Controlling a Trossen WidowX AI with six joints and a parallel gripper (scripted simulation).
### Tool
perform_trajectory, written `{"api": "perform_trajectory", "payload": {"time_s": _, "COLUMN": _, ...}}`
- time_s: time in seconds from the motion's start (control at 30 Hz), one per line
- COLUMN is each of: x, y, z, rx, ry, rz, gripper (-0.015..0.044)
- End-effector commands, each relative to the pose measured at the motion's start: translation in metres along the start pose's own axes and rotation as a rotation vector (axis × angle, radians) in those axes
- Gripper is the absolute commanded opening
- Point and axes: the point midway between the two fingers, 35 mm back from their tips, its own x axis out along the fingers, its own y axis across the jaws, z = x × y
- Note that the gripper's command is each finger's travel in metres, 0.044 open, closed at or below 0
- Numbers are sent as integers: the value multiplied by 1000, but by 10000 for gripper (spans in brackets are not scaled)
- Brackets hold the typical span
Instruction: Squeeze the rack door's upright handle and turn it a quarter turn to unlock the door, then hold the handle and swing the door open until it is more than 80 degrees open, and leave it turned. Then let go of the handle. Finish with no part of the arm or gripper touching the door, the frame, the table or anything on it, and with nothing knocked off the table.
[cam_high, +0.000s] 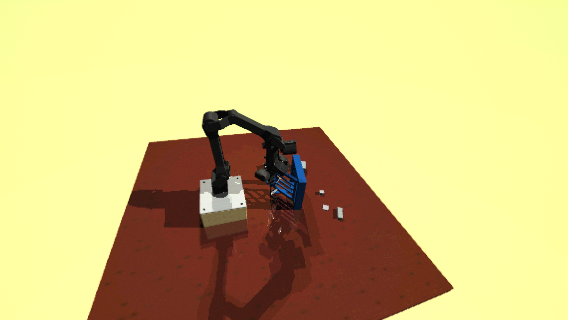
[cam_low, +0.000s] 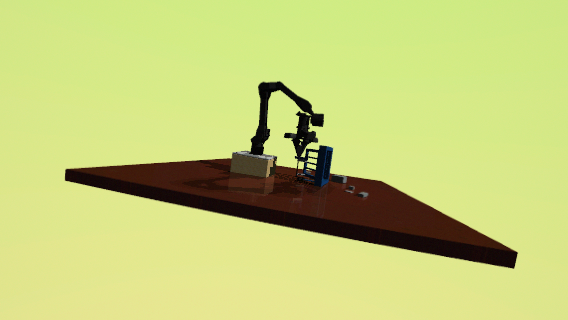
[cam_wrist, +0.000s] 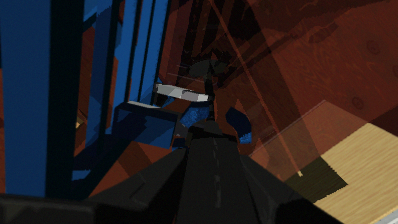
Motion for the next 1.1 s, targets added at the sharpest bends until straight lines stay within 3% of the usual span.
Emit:
{"api": "perform_trajectory", "payload": {"time_s": 0.0, "x": 0, "y": -5, "z": 2, "rx": -72, "ry": -4, "rz": 8, "gripper": 10}}
{"api": "perform_trajectory", "payload": {"time_s": 1.07, "x": 0, "y": -54, "z": 30, "rx": -515, "ry": -7, "rz": 1, "gripper": 10}}
